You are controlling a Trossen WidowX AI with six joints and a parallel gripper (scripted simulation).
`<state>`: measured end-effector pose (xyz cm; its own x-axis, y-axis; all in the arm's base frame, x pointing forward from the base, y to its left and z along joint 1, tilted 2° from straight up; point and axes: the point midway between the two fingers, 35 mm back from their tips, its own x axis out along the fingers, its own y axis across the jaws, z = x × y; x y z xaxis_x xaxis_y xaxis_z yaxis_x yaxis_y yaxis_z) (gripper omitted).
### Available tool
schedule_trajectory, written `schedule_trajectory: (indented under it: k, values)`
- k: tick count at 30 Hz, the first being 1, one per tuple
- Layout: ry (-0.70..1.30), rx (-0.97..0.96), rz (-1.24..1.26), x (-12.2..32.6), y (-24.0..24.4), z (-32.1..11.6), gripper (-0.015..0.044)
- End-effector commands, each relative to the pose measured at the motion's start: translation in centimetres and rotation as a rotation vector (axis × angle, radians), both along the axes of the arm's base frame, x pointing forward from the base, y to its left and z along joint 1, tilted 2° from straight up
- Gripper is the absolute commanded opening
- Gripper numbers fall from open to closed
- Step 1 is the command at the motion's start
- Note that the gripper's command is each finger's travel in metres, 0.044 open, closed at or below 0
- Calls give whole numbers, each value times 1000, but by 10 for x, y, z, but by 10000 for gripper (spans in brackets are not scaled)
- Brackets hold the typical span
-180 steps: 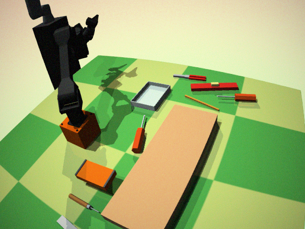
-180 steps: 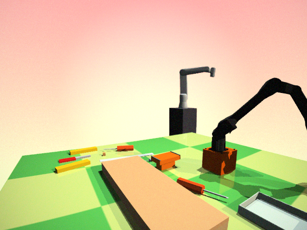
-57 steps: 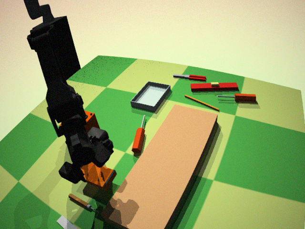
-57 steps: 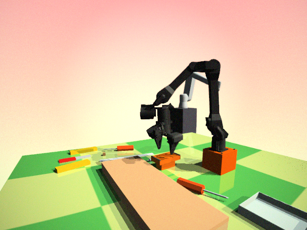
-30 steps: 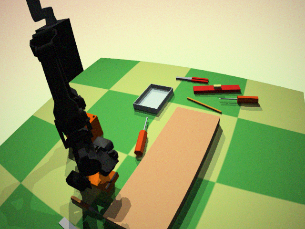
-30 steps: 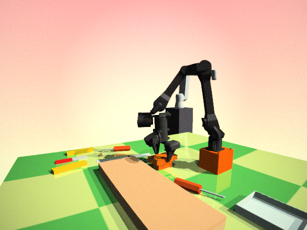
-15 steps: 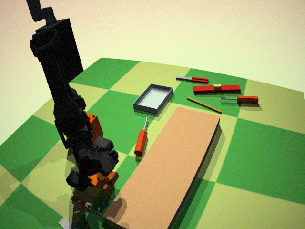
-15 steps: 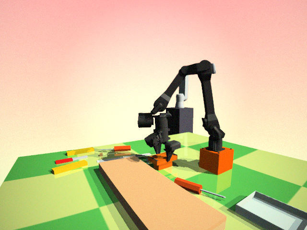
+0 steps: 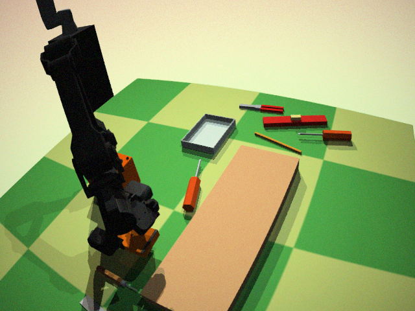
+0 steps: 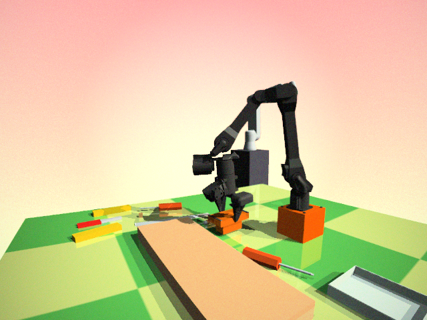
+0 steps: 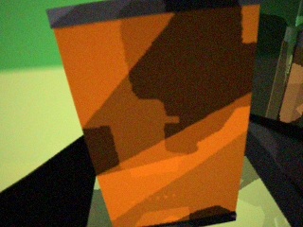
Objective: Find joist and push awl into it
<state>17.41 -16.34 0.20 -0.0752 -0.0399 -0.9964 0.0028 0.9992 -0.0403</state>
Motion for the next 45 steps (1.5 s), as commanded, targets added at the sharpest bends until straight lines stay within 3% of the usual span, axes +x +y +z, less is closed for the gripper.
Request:
schedule_trajectory:
  k: [1,13,23,45]
  values:
    - [-14,-12,-1,4,-3,13,0]
    - [-14,-12,-1,3,-4,23,0]
    - [-14,-16,-1,3,-43,26,0]
    - [-4,-109,1,3,-39,24,0]
